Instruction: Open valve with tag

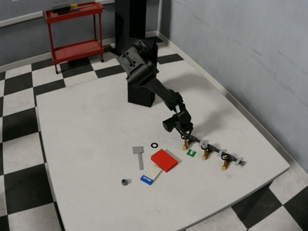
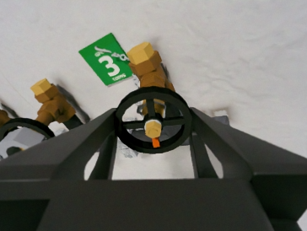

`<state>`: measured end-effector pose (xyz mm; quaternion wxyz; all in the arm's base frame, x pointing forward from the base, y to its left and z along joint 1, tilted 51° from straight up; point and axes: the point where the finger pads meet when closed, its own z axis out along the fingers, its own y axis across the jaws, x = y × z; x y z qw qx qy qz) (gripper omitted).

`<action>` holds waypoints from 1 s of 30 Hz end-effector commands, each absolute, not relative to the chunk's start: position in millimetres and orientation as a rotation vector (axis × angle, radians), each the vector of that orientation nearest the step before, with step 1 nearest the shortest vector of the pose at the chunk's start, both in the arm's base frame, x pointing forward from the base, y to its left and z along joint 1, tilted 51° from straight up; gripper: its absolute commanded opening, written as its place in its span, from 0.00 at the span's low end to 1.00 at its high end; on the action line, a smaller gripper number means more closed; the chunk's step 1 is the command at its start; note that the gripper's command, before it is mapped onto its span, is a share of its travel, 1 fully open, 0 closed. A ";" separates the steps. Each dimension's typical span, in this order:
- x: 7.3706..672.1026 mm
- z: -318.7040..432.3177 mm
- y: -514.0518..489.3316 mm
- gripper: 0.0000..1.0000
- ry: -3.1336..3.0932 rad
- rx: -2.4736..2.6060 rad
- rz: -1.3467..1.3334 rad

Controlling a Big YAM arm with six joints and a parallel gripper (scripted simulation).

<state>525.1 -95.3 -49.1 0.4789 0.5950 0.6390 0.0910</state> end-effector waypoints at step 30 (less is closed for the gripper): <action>526.0 -41.8 -98.9 0.00 1.593 1.396 0.186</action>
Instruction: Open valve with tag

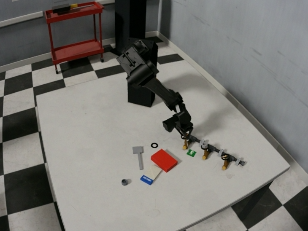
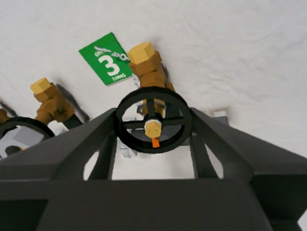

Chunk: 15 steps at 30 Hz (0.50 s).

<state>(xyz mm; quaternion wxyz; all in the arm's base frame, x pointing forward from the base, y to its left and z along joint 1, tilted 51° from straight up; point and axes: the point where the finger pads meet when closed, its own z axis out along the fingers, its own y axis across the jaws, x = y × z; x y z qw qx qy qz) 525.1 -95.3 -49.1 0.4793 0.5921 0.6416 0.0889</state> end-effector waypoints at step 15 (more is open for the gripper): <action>526.2 -41.5 -98.5 0.00 1.854 1.009 -0.073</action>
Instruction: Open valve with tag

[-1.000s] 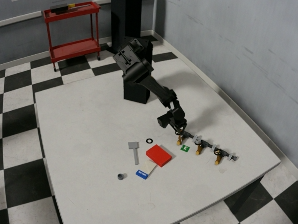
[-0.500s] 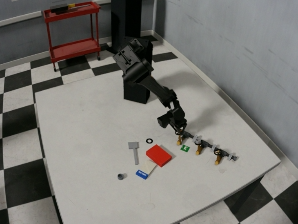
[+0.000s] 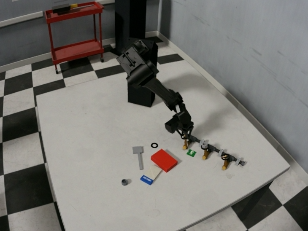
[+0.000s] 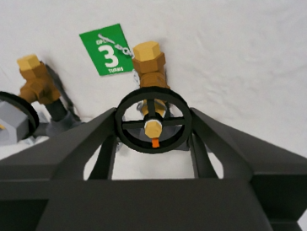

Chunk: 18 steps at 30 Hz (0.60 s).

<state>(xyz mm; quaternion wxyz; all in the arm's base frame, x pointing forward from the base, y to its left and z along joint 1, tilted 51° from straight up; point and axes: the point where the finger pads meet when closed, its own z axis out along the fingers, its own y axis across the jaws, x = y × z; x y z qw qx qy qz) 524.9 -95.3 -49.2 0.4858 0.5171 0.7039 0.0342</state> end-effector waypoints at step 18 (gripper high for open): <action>524.8 -44.2 -98.3 0.00 2.146 0.251 -0.525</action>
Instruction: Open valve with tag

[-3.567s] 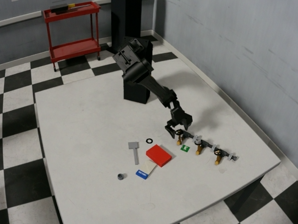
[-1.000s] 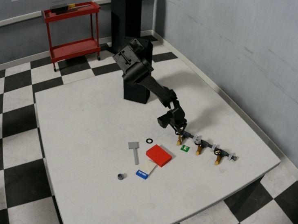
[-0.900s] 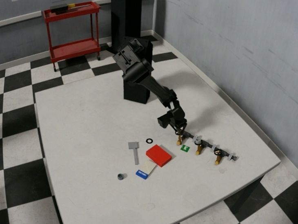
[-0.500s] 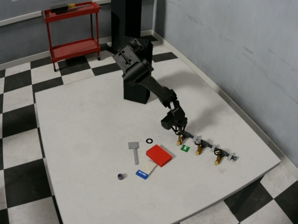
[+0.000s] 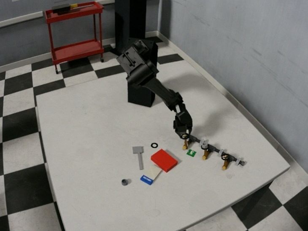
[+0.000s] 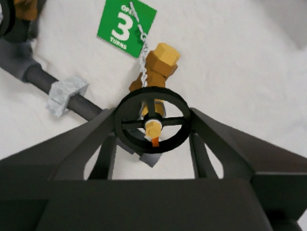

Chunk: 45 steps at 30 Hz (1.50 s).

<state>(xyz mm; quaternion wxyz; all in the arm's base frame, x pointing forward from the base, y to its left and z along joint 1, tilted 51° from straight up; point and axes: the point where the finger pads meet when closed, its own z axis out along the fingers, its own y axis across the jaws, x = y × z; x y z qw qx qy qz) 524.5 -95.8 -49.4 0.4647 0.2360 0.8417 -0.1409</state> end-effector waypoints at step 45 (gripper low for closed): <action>522.5 -47.3 -98.1 0.00 1.884 -1.677 -1.363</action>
